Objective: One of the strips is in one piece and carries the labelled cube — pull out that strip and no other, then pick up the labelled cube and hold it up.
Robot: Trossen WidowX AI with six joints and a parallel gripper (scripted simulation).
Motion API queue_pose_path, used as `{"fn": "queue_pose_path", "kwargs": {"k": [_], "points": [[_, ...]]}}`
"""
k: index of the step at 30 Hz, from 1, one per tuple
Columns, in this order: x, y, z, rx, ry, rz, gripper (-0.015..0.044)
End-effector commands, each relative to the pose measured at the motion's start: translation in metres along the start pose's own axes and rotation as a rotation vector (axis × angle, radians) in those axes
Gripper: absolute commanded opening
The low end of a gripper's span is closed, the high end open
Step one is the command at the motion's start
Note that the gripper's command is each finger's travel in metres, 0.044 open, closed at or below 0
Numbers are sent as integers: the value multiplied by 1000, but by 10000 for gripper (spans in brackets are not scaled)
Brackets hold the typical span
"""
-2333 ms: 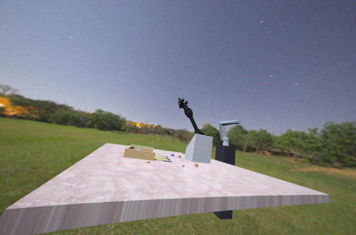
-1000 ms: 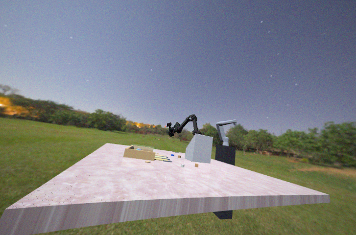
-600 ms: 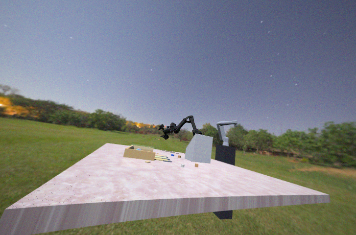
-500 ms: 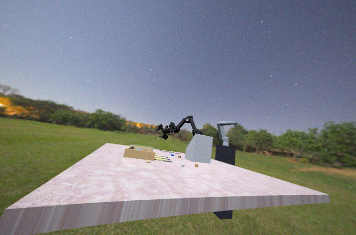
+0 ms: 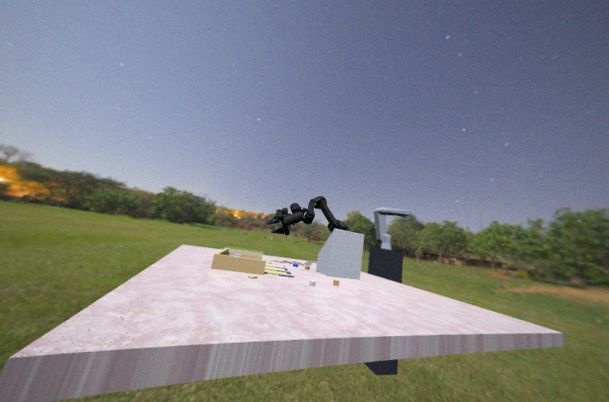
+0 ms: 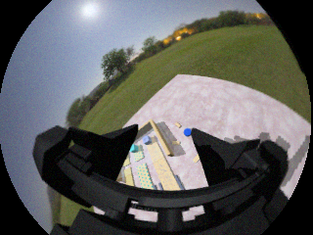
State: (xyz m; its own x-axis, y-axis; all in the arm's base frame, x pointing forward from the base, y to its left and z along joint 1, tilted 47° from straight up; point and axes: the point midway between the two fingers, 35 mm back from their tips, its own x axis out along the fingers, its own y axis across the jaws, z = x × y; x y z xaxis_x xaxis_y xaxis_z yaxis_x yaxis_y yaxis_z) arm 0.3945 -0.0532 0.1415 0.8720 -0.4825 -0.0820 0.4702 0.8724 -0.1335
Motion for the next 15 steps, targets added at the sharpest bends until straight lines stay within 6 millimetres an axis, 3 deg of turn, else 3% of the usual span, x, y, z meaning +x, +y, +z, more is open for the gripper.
{"fn": "queue_pose_path", "kwargs": {"k": [1, 5, 9, 15], "points": [[-36, 41, -51, -256, 109, 108, 400], [-78, 68, -94, -523, 172, 223, 400], [-120, 80, -130, -798, 196, 332, 400], [-123, 80, -133, -822, 196, 341, 400]]}}
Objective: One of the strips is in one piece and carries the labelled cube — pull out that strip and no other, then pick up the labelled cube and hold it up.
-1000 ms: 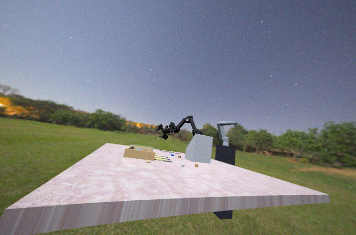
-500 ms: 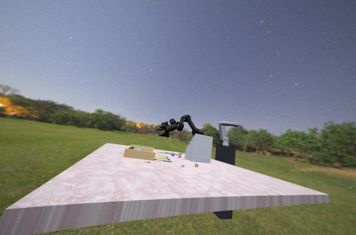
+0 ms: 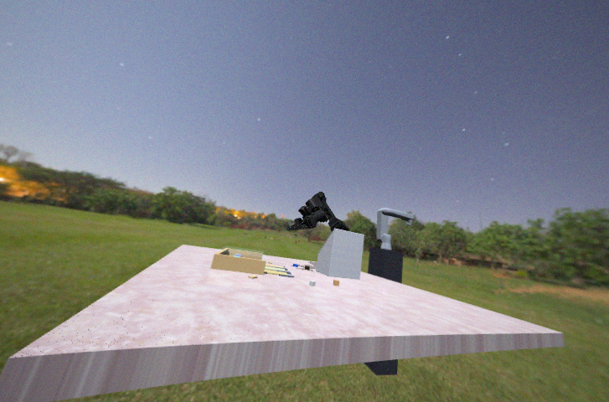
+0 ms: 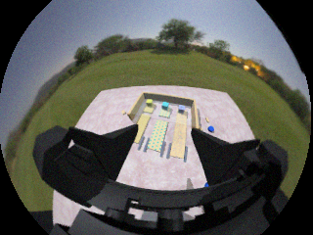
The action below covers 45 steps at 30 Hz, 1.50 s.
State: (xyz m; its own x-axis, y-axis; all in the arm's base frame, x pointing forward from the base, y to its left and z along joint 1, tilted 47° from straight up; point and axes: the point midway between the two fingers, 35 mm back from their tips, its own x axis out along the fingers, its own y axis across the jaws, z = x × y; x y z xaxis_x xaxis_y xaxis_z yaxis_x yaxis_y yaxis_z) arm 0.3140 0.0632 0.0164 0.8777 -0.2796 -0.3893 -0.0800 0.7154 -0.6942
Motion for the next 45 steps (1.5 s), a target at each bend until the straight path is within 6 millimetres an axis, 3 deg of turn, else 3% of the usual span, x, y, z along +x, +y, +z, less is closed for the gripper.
{"fn": "queue_pose_path", "kwargs": {"k": [1, 10, 12, 18, 25, 29, 32, 45], "points": [[-5, 7, -6, -64, 10, 11, 400], [-5, 7, -6, -64, 10, 11, 400], [2, 8, -8, -57, 44, 11, 348], [52, 1, -28, 9, 351, -8, 190], [85, -37, -56, 103, 704, -72, 6], [91, -64, -64, 155, 866, -125, 0], [89, -73, -69, 152, 943, -137, 0], [90, -73, -69, 150, 954, -139, 0]]}}
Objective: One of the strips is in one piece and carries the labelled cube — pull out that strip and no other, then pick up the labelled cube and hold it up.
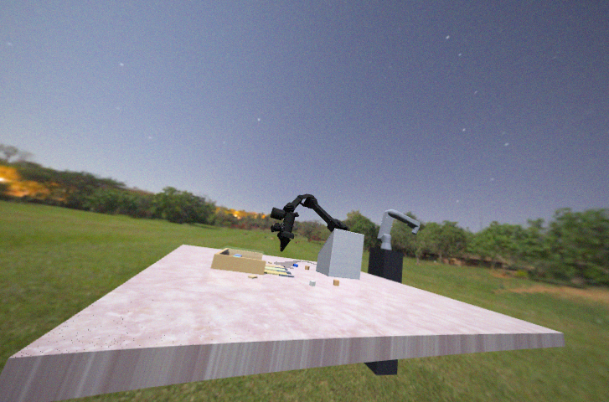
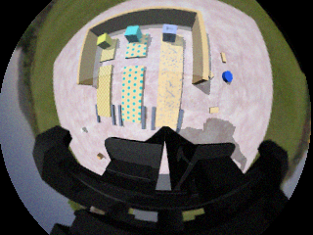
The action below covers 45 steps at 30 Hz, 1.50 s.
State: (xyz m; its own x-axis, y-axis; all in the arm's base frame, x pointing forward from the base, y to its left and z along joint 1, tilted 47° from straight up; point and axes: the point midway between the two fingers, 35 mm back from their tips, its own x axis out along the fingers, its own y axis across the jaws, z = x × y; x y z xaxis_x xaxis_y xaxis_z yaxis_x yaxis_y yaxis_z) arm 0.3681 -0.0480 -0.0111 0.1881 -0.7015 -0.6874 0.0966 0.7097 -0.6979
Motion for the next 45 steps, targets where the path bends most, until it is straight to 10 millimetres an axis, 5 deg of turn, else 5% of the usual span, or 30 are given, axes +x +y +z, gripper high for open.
{"fn": "queue_pose_path", "kwargs": {"k": [1, 45], "points": [[5, -9, -2, 14, 69, -25, 0], [69, -8, -4, 13, 69, -26, 0]]}}
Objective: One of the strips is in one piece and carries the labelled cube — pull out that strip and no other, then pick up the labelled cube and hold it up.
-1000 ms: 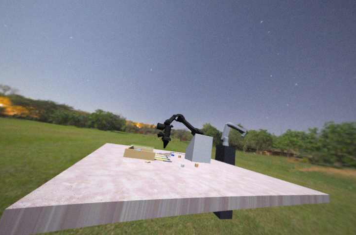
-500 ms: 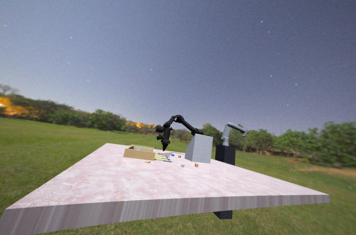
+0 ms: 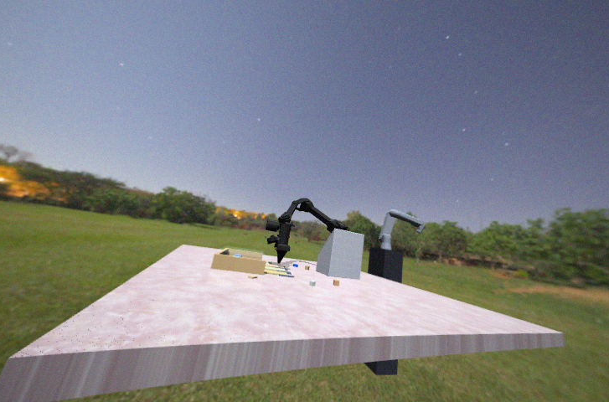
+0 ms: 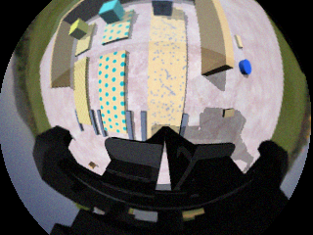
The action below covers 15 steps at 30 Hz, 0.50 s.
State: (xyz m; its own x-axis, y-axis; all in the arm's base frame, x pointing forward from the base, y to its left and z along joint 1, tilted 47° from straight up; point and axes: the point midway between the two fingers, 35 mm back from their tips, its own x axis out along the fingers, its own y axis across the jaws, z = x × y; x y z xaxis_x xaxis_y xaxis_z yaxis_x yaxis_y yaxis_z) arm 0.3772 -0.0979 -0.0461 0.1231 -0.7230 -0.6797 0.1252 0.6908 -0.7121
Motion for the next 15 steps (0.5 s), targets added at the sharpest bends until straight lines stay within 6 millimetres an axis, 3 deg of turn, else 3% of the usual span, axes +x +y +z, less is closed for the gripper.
{"fn": "queue_pose_path", "kwargs": {"k": [1, 15], "points": [[9, 2, -2, -12, 6, 1, 0], [15, 2, -3, -12, 6, 0, 0]]}}
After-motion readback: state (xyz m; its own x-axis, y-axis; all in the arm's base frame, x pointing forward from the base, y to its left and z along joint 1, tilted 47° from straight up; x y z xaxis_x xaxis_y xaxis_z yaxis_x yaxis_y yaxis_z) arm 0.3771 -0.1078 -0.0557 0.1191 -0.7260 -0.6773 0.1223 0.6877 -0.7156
